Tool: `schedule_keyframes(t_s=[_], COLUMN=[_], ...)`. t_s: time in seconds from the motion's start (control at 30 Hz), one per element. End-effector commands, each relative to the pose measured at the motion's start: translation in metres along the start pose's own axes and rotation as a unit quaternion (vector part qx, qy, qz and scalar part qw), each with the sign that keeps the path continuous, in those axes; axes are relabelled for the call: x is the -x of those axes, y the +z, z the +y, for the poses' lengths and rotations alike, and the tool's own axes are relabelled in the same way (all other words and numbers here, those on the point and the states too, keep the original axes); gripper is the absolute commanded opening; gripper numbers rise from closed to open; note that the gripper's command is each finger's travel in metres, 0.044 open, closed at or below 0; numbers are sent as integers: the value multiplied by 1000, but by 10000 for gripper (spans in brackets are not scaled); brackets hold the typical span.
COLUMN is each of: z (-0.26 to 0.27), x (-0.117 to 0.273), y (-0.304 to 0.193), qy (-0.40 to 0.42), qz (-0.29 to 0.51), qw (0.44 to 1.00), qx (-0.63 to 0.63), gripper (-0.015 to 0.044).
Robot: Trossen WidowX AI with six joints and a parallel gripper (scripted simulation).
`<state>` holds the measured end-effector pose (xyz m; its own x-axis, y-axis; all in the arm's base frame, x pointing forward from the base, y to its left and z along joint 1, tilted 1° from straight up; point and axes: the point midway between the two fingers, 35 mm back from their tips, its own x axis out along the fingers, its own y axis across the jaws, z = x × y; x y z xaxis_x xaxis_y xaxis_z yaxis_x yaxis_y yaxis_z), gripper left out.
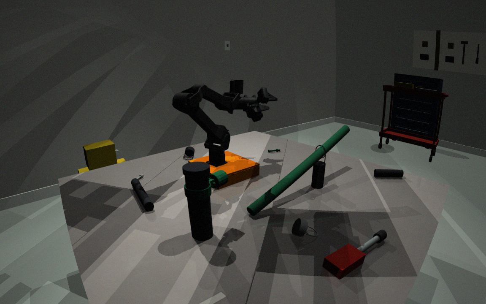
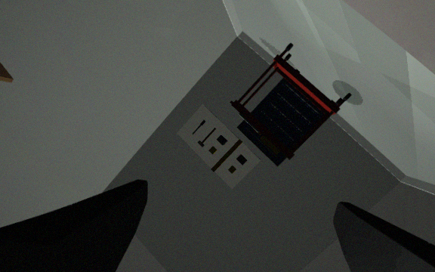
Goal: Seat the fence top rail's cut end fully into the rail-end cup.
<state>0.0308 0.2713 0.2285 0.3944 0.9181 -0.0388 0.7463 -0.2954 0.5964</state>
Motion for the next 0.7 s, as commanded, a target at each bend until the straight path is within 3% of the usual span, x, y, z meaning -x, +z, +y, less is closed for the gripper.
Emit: schedule_keyframes(t_s=[0.0, 0.27, 0.67], z=[1, 66, 184], x=[-1, -33, -19], y=[1, 42, 132], qy=[1, 18, -113], qz=[-3, -149, -368], qw=[1000, 956, 772], qx=[6, 251, 506], gripper=[426, 440, 440])
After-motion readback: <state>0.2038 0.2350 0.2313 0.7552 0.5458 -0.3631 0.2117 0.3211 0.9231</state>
